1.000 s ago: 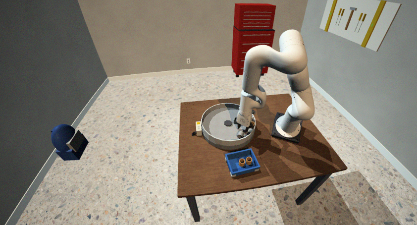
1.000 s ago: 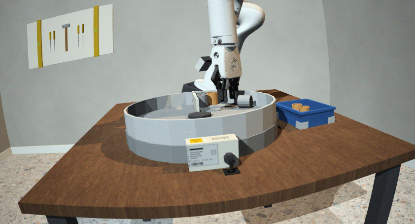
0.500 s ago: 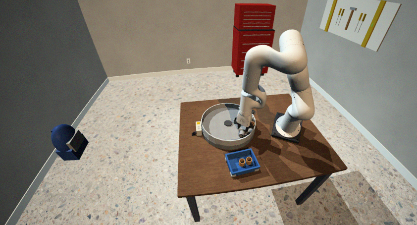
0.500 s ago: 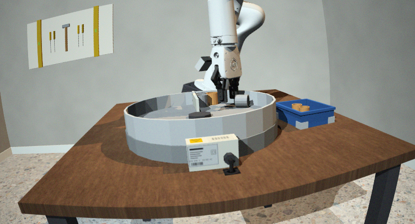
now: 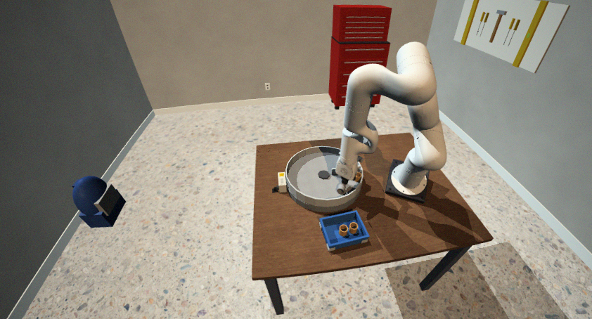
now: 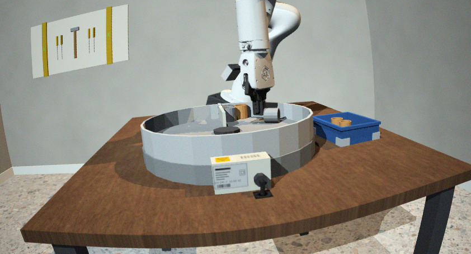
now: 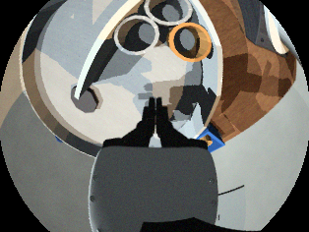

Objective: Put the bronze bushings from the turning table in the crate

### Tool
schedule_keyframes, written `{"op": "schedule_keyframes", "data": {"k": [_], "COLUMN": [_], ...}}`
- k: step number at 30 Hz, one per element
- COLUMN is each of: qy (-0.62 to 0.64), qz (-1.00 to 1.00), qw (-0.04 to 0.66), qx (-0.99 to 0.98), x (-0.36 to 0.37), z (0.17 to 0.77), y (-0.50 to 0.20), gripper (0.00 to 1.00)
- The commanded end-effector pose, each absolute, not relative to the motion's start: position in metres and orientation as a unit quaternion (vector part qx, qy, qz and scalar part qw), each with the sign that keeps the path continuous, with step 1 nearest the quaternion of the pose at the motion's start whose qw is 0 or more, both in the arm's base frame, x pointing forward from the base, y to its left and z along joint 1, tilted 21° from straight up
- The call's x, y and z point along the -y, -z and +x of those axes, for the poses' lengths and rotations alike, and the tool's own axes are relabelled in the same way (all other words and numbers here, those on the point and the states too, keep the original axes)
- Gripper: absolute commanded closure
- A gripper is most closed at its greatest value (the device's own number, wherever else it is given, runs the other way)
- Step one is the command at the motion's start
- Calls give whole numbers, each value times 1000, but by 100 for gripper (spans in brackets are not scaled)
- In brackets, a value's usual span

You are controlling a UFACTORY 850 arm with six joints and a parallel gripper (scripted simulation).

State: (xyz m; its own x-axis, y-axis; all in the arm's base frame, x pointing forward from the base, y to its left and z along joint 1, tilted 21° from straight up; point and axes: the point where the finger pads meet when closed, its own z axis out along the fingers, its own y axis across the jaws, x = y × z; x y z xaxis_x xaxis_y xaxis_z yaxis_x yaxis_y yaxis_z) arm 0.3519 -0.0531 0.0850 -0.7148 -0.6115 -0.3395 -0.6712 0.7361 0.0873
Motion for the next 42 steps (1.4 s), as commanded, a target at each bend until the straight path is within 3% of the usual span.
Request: {"op": "schedule_keyframes", "data": {"k": [1, 31, 42], "qy": [-102, -102, -102], "qz": [-348, -348, -348], "qw": [146, 146, 146], "qx": [-920, -920, -920], "x": [53, 54, 65], "z": [352, 352, 345], "y": [-85, -87, -122], "gripper": [100, 100, 100]}}
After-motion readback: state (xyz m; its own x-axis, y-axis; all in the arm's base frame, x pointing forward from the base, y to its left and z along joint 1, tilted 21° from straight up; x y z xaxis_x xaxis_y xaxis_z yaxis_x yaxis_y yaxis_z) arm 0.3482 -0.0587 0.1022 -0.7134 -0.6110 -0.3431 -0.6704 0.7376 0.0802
